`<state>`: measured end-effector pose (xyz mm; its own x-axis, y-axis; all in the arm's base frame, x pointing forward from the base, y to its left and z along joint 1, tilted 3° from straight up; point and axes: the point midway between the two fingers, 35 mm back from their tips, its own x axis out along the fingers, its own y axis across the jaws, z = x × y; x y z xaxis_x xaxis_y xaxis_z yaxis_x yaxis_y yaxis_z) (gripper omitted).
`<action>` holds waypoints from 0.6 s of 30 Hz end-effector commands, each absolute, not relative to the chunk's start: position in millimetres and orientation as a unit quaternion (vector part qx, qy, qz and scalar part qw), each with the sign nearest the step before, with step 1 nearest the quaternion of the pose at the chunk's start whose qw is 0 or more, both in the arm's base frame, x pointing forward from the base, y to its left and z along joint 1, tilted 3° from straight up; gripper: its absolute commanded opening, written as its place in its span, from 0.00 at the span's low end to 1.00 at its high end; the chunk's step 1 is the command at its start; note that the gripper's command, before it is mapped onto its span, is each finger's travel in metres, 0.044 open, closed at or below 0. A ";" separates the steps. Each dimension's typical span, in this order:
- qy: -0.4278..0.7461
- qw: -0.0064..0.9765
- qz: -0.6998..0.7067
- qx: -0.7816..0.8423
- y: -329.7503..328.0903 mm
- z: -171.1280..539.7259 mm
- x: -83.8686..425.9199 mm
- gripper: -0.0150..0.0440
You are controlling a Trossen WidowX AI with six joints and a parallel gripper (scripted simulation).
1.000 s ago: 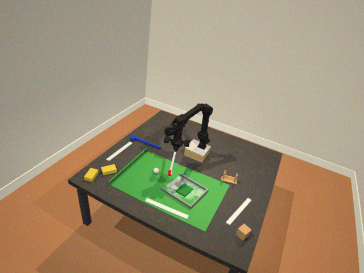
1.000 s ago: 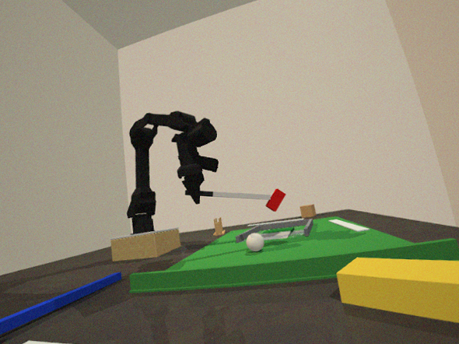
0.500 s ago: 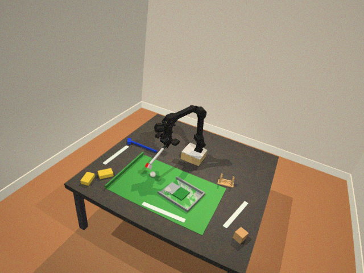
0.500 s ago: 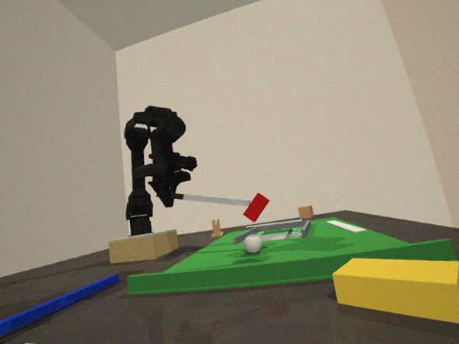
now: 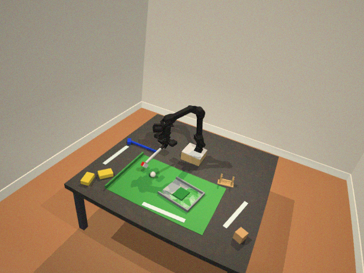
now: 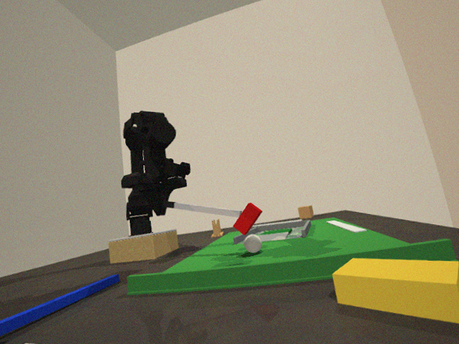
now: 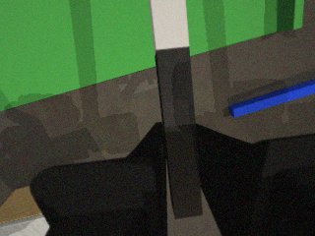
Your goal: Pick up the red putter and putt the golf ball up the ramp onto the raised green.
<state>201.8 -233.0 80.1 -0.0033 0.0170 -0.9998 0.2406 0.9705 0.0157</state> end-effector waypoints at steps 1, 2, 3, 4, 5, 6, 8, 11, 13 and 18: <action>0.705 0.698 -0.080 0.095 -232.0 63.2 200.9 0.25; 0.705 0.698 -0.080 0.095 -231.8 60.9 200.8 0.25; 0.705 0.698 -0.080 0.095 -231.7 60.1 200.7 0.25; 0.705 0.698 -0.080 0.095 -231.7 59.9 200.7 0.25; 0.705 0.698 -0.080 0.095 -231.7 59.4 200.7 0.25; 0.705 0.698 -0.080 0.095 -231.7 58.6 200.8 0.25; 0.705 0.698 -0.080 0.095 -231.7 56.3 200.8 0.25; 0.705 0.698 -0.080 0.095 -231.7 51.7 200.9 0.25; 0.705 0.698 -0.080 0.095 -231.6 48.4 200.9 0.25; 0.705 0.698 -0.080 0.095 -231.4 40.4 200.8 0.25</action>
